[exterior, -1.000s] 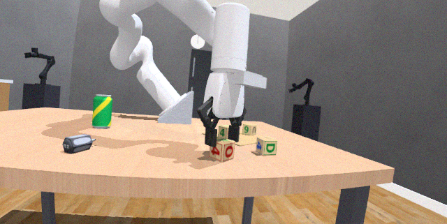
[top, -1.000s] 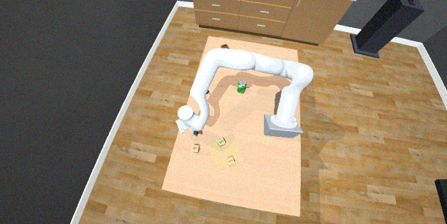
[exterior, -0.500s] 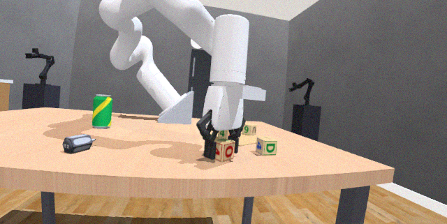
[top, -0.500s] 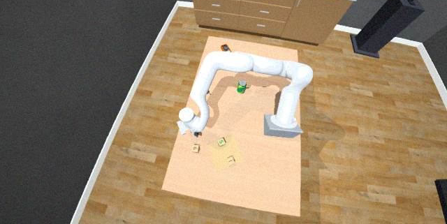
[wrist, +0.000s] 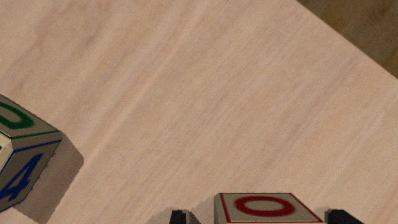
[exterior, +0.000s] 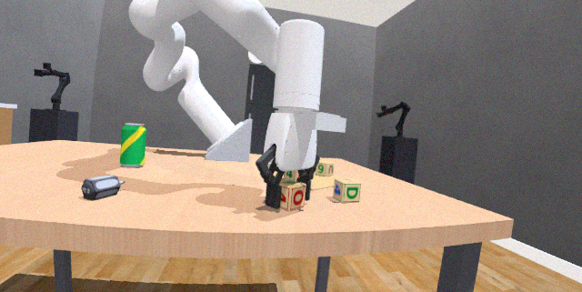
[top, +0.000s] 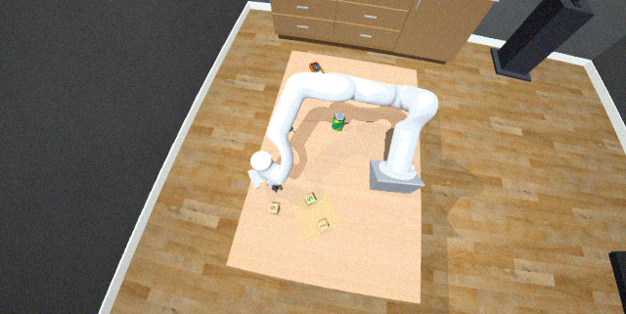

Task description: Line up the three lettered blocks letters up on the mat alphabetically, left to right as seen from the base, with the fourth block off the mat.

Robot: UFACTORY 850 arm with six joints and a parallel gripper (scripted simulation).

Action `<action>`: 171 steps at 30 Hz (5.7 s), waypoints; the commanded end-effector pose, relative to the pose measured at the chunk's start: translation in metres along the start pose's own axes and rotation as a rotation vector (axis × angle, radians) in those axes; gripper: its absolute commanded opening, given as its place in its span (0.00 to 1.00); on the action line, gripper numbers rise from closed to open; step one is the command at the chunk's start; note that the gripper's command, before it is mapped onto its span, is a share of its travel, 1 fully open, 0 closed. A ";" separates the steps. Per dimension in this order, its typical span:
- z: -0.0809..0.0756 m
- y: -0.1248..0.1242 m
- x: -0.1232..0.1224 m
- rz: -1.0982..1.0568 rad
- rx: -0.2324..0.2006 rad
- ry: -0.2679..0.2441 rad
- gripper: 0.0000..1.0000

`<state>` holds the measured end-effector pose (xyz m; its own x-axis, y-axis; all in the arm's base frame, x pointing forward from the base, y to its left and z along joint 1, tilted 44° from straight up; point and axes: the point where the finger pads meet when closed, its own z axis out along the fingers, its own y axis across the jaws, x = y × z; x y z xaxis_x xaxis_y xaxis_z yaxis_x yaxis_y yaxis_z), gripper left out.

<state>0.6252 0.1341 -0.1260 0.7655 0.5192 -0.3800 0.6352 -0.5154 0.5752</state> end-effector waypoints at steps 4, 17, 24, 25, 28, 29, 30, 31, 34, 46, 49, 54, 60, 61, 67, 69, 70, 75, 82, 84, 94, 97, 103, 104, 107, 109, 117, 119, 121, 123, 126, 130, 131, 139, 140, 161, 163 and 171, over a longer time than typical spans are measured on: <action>-0.001 0.000 0.001 0.001 0.000 0.002 0.87; -0.001 0.000 0.001 0.001 0.000 0.002 0.87; -0.001 0.000 0.001 0.001 0.000 0.002 0.65; -0.001 0.000 0.001 0.001 0.000 0.002 0.65; -0.001 0.000 0.001 0.001 0.000 0.002 0.65; -0.001 0.000 0.001 0.001 0.000 0.002 0.65; -0.001 0.000 0.001 0.001 0.000 0.002 0.65; -0.001 0.000 0.001 0.001 0.000 0.002 0.65; -0.001 0.000 0.001 0.001 0.000 0.002 0.65; -0.001 0.000 0.001 0.001 0.000 0.002 0.44; -0.001 0.000 0.001 0.001 0.000 0.002 0.44; -0.001 0.000 0.001 0.001 0.000 0.002 0.44; -0.001 0.000 0.001 0.001 0.000 0.002 0.44; -0.001 0.000 0.001 0.001 0.000 0.002 0.44; -0.001 0.000 0.001 0.001 0.000 0.002 0.44; -0.001 0.000 0.001 0.001 0.000 0.002 0.44; -0.001 0.000 0.001 0.001 0.000 0.002 0.44; -0.005 0.000 0.001 0.001 0.000 0.002 0.44; -0.035 0.000 0.001 0.001 0.000 0.002 0.44; -0.050 0.000 0.001 0.001 0.000 0.002 0.44; -0.098 0.000 0.001 0.001 0.000 0.002 0.44; -0.101 0.000 0.001 0.001 0.000 0.002 0.44; -0.101 0.000 0.001 0.001 0.000 0.002 0.44; -0.101 0.000 0.001 0.001 0.000 0.002 0.44; -0.101 0.000 0.001 0.005 0.000 0.002 0.44; -0.102 -0.001 0.000 0.010 0.000 0.003 0.44; -0.104 -0.029 -0.006 0.154 0.003 0.006 0.44; -0.106 -0.040 -0.009 0.217 0.005 0.008 0.44; -0.106 -0.049 -0.011 0.262 0.006 0.008 0.44; -0.107 -0.058 -0.014 0.312 0.007 0.009 0.44; -0.108 -0.066 -0.017 0.361 0.009 0.010 0.44; -0.109 -0.085 -0.024 0.469 0.011 0.010 0.44; -0.109 -0.089 -0.025 0.491 0.011 0.010 0.44; -0.111 -0.122 -0.040 0.688 0.014 0.010 0.44; -0.111 -0.126 -0.042 0.713 0.015 0.009 0.44; -0.111 -0.193 -0.084 1.164 0.014 0.004 0.44; -0.110 -0.205 -0.093 1.255 0.012 0.003 0.44; -0.108 -0.228 -0.114 1.444 0.007 0.001 0.44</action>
<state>0.3987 0.2647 -0.1327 0.8014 -0.3857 0.4571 -0.5915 -0.6244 0.5102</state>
